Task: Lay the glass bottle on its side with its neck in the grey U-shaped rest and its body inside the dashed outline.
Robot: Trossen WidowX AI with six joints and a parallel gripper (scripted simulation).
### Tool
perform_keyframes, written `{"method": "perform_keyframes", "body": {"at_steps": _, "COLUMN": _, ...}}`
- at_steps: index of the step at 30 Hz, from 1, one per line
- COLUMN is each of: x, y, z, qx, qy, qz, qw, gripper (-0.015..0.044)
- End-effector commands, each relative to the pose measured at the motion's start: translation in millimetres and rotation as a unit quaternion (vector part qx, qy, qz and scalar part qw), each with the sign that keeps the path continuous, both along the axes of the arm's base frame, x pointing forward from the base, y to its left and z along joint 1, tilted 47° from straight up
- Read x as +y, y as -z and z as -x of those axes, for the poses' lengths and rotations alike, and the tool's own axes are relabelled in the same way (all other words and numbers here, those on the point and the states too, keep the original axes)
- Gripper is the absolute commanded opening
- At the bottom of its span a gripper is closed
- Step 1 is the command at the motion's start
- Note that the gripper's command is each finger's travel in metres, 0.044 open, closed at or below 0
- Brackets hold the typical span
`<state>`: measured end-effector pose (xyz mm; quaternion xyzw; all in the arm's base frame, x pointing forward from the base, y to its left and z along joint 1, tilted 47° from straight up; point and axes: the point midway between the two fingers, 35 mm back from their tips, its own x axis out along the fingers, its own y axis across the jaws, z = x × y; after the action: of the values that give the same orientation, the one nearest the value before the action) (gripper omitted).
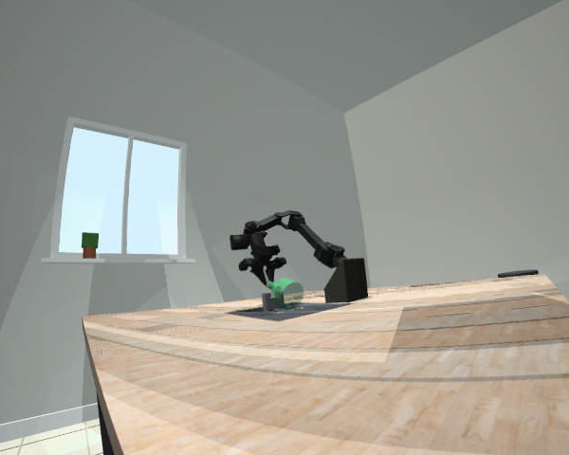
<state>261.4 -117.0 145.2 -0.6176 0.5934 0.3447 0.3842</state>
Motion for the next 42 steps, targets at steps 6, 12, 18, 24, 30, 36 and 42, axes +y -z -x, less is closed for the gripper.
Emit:
{"method": "perform_keyframes", "body": {"at_steps": 6, "x": -5.0, "y": 1.4, "z": 0.3, "qx": 0.000, "qy": 0.000, "qz": 0.000, "qw": 1.000, "gripper": 0.0105}}
{"method": "perform_keyframes", "body": {"at_steps": 12, "x": -8.8, "y": 1.9, "z": 0.3, "qx": -0.001, "qy": 0.001, "qz": 0.001, "qw": 1.000, "gripper": 0.0105}}
{"method": "perform_keyframes", "body": {"at_steps": 18, "x": -12.5, "y": 2.4, "z": 0.2, "qx": -0.002, "qy": 0.003, "qz": 0.002, "qw": 1.000, "gripper": 0.0105}}
{"method": "perform_keyframes", "body": {"at_steps": 24, "x": -16.2, "y": 3.1, "z": 0.1, "qx": -0.003, "qy": 0.005, "qz": 0.003, "qw": 1.000, "gripper": 0.0105}}
{"method": "perform_keyframes", "body": {"at_steps": 30, "x": -19.8, "y": 3.9, "z": 0.0, "qx": -0.004, "qy": 0.006, "qz": 0.004, "qw": 1.000, "gripper": 0.0105}}
{"method": "perform_keyframes", "body": {"at_steps": 36, "x": -23.4, "y": 4.7, "z": -0.1, "qx": -0.004, "qy": 0.008, "qz": 0.005, "qw": 1.000, "gripper": 0.0105}}
{"method": "perform_keyframes", "body": {"at_steps": 42, "x": -27.0, "y": 5.7, "z": -0.2, "qx": -0.005, "qy": 0.010, "qz": 0.006, "qw": 1.000, "gripper": 0.0105}}
